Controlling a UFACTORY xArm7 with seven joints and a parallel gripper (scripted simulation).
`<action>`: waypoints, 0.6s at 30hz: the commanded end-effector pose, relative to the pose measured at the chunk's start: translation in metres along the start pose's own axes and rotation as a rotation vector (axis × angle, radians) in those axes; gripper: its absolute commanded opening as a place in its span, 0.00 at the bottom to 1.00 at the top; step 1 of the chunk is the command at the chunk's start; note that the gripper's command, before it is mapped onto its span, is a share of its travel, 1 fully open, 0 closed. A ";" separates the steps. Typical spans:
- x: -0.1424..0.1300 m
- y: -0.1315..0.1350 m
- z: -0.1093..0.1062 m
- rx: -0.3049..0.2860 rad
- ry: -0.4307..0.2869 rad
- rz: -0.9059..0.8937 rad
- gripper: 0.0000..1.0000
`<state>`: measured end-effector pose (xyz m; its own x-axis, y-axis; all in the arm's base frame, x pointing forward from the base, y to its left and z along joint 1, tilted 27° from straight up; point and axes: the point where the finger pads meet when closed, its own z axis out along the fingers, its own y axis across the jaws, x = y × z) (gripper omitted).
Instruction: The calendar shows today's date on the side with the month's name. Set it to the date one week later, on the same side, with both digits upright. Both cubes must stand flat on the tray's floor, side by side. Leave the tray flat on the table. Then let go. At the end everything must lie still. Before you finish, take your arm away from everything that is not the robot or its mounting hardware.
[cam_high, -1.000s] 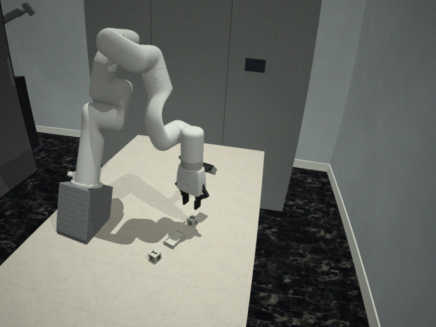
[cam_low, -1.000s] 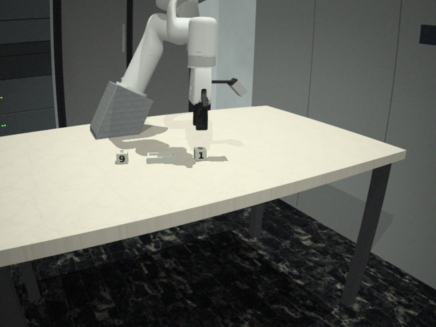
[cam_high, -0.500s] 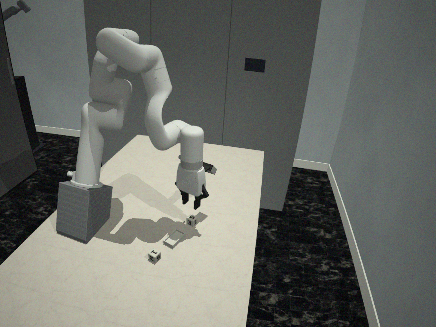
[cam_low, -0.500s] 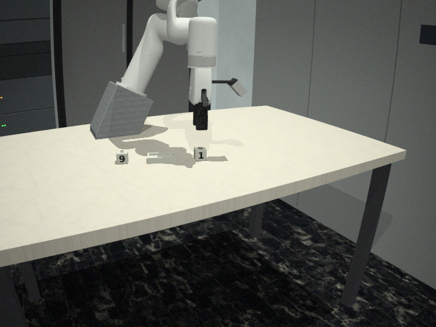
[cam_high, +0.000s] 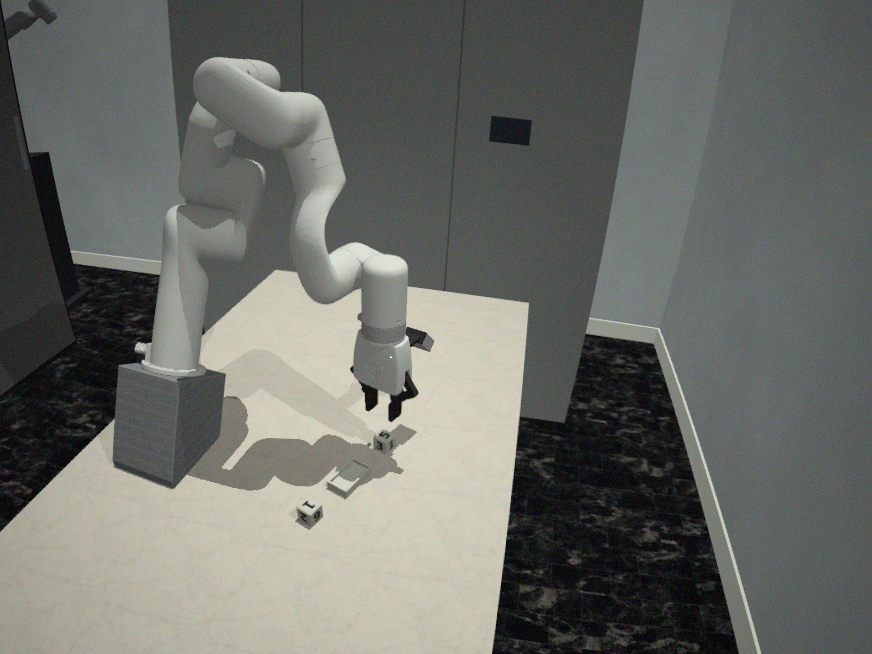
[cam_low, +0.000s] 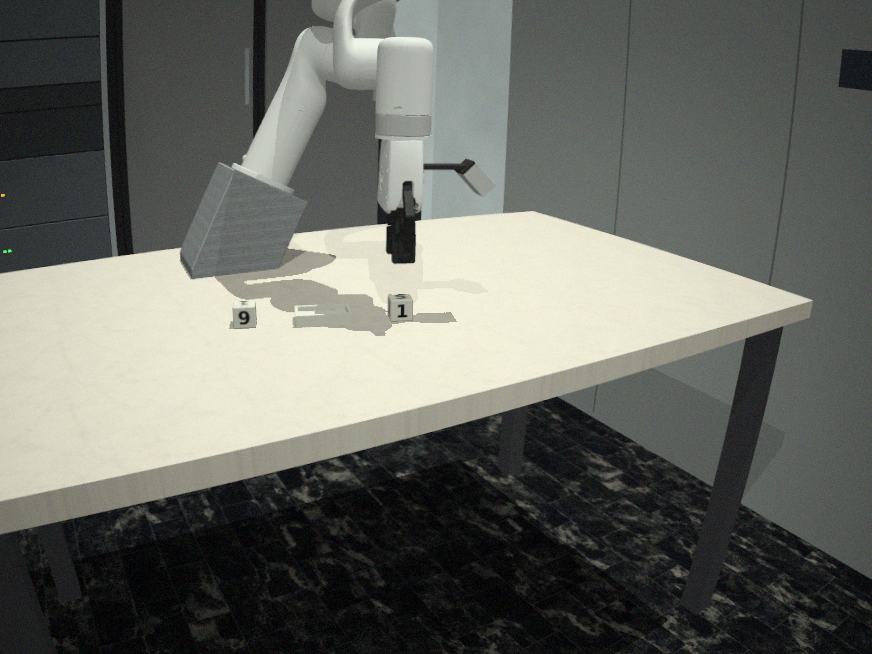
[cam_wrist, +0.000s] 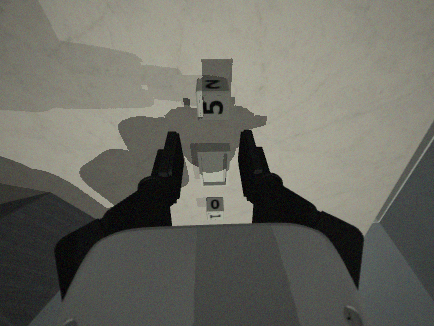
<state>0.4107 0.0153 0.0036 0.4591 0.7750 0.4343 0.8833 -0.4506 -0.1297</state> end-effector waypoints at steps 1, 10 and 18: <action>0.000 0.002 0.004 -0.003 0.000 0.000 0.49; 0.000 0.002 0.014 -0.003 0.000 0.000 0.49; 0.000 0.002 0.027 -0.003 0.000 0.000 0.49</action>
<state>0.4130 0.0243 -0.0142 0.4590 0.7747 0.4349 0.8833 -0.4503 -0.1301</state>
